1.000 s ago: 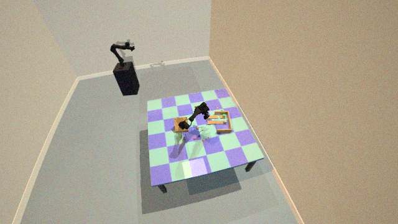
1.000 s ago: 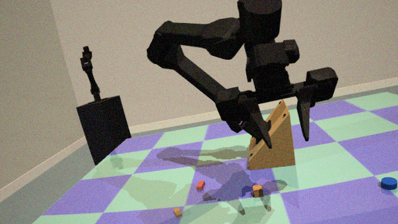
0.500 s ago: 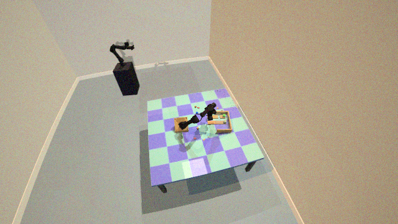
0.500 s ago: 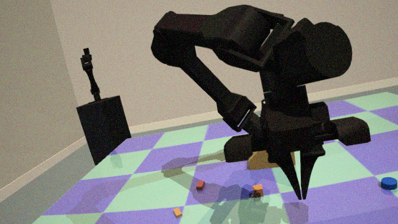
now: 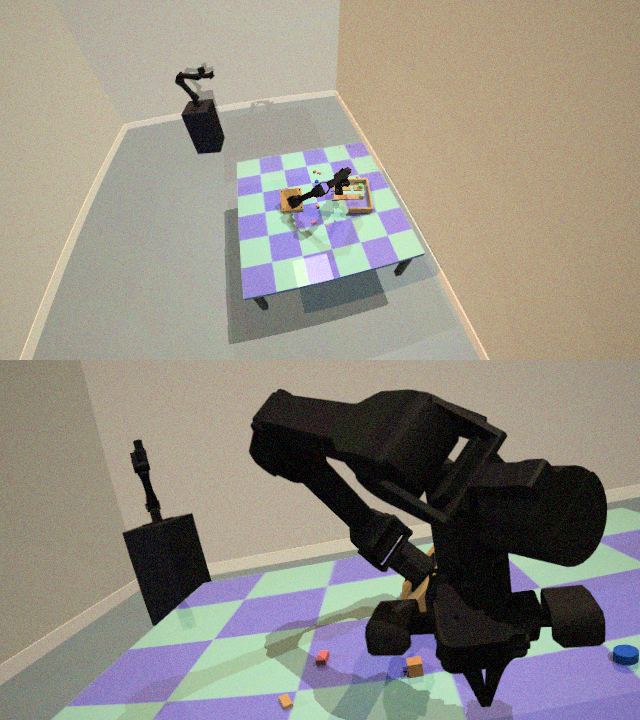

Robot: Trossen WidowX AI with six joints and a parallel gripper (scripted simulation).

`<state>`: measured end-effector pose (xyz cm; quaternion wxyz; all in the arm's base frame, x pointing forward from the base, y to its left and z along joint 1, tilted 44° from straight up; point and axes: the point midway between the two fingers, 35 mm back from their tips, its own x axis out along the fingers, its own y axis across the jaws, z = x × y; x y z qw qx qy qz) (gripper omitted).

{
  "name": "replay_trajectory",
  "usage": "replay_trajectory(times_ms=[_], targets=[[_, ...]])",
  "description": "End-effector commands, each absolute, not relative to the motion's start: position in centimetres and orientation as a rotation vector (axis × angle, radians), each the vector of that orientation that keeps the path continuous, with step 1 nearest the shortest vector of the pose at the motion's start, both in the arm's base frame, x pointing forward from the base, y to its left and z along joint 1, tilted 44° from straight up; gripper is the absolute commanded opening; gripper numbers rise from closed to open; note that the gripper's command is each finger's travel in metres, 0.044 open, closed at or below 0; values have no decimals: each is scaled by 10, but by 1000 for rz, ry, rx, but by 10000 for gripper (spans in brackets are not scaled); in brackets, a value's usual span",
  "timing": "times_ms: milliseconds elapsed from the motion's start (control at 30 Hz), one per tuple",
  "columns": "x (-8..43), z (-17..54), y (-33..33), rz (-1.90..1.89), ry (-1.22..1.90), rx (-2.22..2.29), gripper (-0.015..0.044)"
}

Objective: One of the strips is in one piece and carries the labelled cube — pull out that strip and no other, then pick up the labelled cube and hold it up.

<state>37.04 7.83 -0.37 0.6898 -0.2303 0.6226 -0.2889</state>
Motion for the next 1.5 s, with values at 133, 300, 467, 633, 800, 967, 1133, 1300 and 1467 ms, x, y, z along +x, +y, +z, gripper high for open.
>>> replay_trajectory(times_ms=[133, 300, 467, 633, 800, 967, 1133, 1300, 1467], targets=[[373, -15, 70, -650, 1395, -509, 0], [373, -22, 65, -650, 1394, -509, 0], [374, -28, 59, -650, 1394, -509, 0], [374, -34, 54, -650, 1394, -509, 0], [374, -40, 48, -651, 1394, -510, 0], [373, -46, 42, -651, 1394, -510, 0], [373, -51, 37, -652, 1393, -511, 0], [372, -54, 34, -653, 1393, -511, 0], [372, -54, 34, -653, 1393, -511, 0]])
